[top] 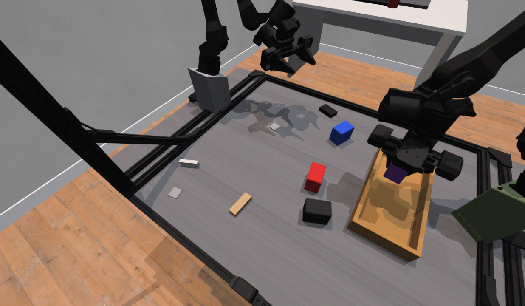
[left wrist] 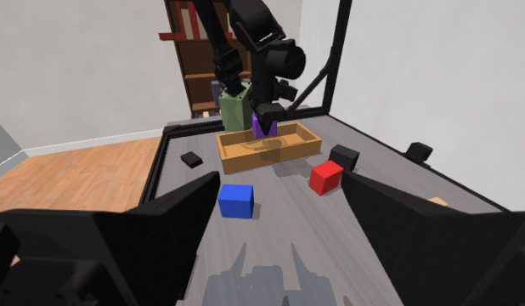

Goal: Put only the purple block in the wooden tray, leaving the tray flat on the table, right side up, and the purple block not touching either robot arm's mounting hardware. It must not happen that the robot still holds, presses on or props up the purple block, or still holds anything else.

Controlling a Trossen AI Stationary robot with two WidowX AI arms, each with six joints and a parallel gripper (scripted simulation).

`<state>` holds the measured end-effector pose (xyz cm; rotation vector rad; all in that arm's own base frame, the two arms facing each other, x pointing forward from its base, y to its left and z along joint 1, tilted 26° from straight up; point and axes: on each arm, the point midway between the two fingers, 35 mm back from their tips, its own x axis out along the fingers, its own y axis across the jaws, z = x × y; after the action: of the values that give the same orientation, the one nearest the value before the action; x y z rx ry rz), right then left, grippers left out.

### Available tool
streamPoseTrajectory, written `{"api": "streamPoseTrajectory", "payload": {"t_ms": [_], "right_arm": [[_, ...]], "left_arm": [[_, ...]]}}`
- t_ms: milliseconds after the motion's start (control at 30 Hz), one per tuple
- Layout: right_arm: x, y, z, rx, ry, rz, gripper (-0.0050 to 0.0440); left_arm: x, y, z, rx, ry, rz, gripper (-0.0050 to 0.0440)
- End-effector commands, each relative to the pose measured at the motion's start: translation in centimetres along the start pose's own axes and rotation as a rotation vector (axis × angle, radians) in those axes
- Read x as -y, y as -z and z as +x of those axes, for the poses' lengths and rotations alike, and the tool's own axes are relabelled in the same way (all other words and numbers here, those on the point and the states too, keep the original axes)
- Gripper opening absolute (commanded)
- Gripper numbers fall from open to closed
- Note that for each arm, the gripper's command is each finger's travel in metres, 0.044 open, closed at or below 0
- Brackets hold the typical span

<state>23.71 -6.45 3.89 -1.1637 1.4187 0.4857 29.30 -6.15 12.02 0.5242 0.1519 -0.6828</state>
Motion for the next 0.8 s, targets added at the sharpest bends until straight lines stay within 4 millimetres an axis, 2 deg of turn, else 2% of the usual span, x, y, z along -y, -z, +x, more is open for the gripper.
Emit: {"api": "streamPoseTrajectory", "payload": {"t_ms": [0,167,267,433,500,667,767], "right_arm": [[-1.1,-0.6,-0.1,-0.006,0.012,0.004,0.0],[-2.8,-1.5,-0.1,-0.011,0.027,0.002,0.0],[-3.0,-1.6,0.0,-0.011,0.029,0.002,0.0],[-2.8,-1.7,2.1,-0.011,0.029,0.002,0.0],[-2.8,-1.7,2.1,-0.011,0.029,0.002,0.0],[-2.9,-1.6,4.4,-0.011,0.029,0.002,0.0],[-2.9,-1.5,4.7,-0.011,0.029,0.002,0.0]], "left_arm": [[0.1,0.0,0.0,0.003,0.003,0.004,0.04],[0.1,0.0,0.0,0.003,0.003,0.004,0.04],[0.1,0.0,0.0,0.003,0.003,0.004,0.04],[0.1,0.0,0.0,0.003,0.003,0.004,0.04],[0.1,0.0,0.0,0.003,0.003,0.004,0.04],[0.1,0.0,0.0,0.003,0.003,0.004,0.04],[0.1,0.0,0.0,0.003,0.003,0.004,0.04]]}}
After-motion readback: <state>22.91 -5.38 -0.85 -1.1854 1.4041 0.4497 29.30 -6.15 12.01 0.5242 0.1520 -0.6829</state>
